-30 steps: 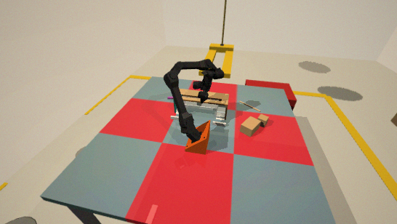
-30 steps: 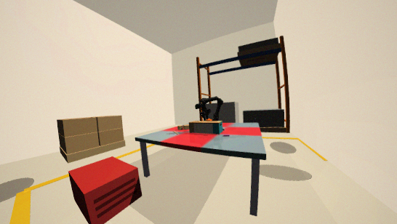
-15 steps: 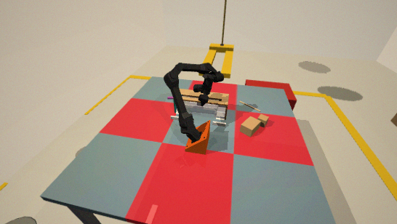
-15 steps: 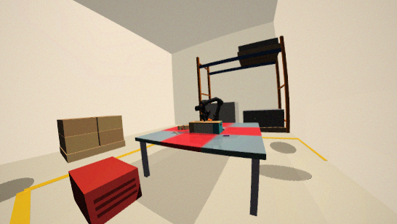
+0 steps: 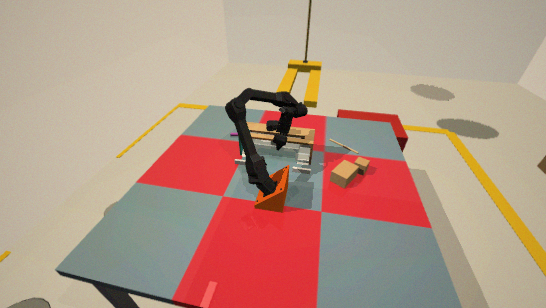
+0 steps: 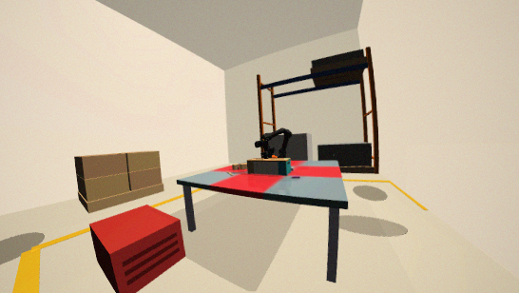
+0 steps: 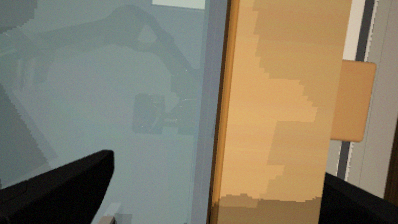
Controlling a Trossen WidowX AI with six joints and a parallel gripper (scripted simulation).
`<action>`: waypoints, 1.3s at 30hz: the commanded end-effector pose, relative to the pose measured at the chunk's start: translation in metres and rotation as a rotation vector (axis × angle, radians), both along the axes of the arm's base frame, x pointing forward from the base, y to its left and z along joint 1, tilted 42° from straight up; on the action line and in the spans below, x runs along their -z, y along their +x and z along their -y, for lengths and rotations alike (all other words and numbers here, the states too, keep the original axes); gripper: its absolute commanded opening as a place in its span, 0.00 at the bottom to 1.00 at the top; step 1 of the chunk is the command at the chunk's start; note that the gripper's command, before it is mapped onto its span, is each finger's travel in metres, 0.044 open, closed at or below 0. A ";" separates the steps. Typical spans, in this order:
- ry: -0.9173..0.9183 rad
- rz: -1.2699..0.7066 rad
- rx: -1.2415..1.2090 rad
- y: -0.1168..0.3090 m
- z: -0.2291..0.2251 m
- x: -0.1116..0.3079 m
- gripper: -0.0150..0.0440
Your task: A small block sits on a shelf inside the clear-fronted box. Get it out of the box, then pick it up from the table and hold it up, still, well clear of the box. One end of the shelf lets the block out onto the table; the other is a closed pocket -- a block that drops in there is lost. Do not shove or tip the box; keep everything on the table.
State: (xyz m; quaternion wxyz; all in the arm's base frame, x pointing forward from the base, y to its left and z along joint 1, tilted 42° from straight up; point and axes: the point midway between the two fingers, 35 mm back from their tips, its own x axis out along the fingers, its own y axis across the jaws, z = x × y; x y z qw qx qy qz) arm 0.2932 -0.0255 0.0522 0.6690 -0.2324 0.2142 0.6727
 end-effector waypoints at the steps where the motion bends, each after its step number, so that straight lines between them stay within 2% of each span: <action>1: 0.007 -0.011 -0.002 -0.002 -0.006 0.005 0.93; 10: 0.002 -0.004 -0.003 0.000 -0.007 0.004 0.93; 39: 0.005 -0.005 -0.004 -0.002 -0.055 -0.038 0.93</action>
